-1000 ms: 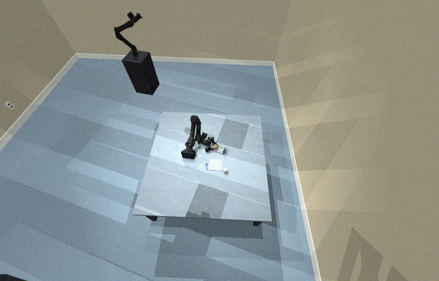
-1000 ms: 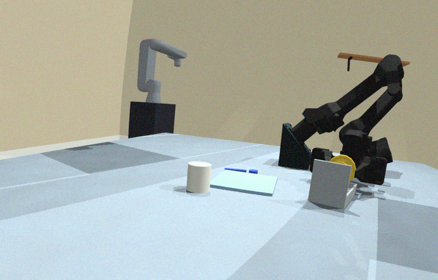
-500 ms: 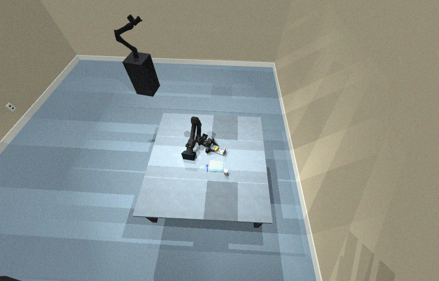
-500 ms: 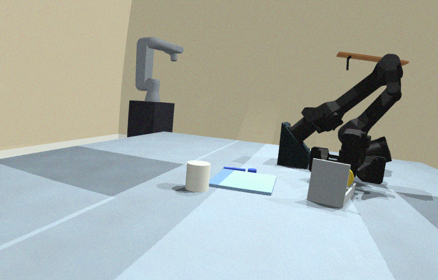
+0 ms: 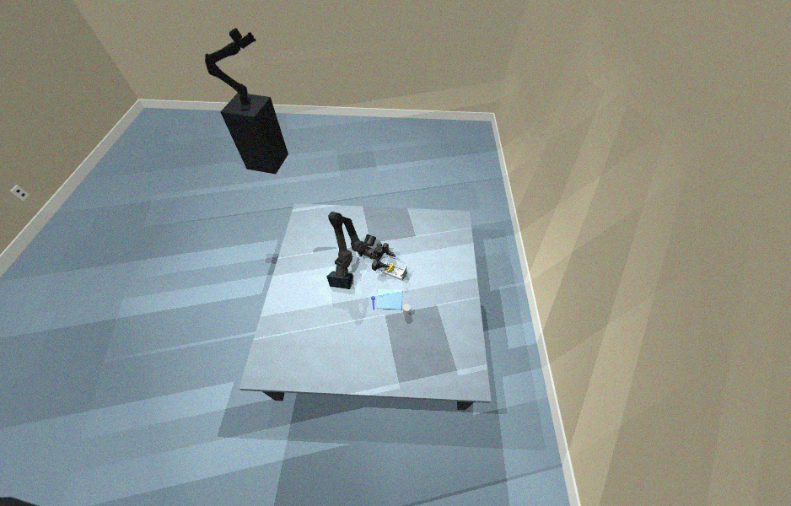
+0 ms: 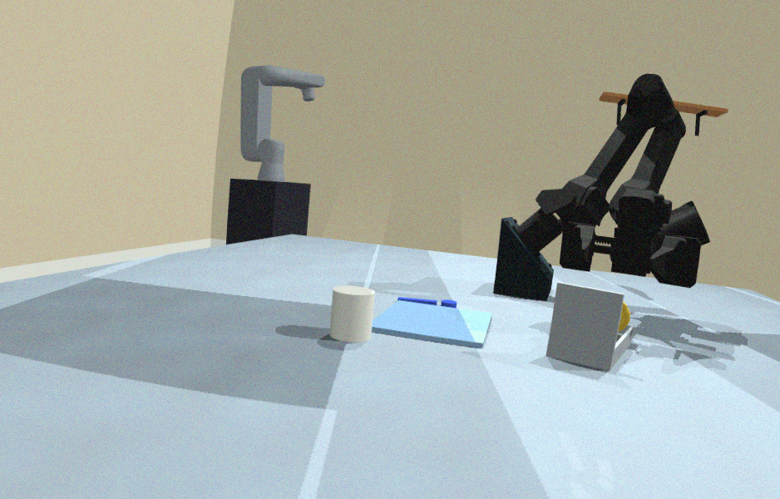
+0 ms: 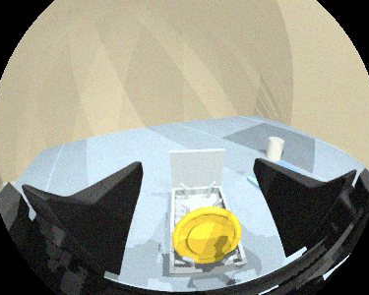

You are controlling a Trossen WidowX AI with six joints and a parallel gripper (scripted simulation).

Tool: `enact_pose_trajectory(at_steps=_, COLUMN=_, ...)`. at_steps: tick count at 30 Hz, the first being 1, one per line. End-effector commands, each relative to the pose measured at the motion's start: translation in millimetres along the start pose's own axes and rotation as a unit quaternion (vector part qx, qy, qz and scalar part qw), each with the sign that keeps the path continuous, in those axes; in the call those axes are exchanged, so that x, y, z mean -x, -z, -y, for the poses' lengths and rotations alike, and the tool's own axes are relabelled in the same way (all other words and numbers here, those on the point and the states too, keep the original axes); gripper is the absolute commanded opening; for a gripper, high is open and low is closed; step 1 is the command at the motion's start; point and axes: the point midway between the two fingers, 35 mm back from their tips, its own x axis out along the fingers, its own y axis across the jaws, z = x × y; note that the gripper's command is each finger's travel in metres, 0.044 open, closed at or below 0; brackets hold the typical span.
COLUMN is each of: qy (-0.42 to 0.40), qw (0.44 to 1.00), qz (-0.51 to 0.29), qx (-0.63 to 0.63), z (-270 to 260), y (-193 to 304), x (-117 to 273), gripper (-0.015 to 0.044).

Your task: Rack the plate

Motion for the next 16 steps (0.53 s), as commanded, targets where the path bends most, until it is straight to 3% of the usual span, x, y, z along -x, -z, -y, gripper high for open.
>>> enact_pose_trajectory(at_steps=1, qy=-0.002, qw=1.000, qz=0.001, qx=0.002, z=-2.2, y=-25.4, x=-1.2, gripper=0.0400)
enact_pose_trajectory(at_steps=7, qy=-0.008, qw=1.000, qz=0.007, qx=0.006, z=-0.5, y=-61.9, x=2.7, gripper=0.0400)
enact_pose_trajectory(at_steps=16, qy=0.029, qw=0.995, qz=-0.022, qx=0.088, z=8.4, y=-61.3, x=-13.3, gripper=0.0400)
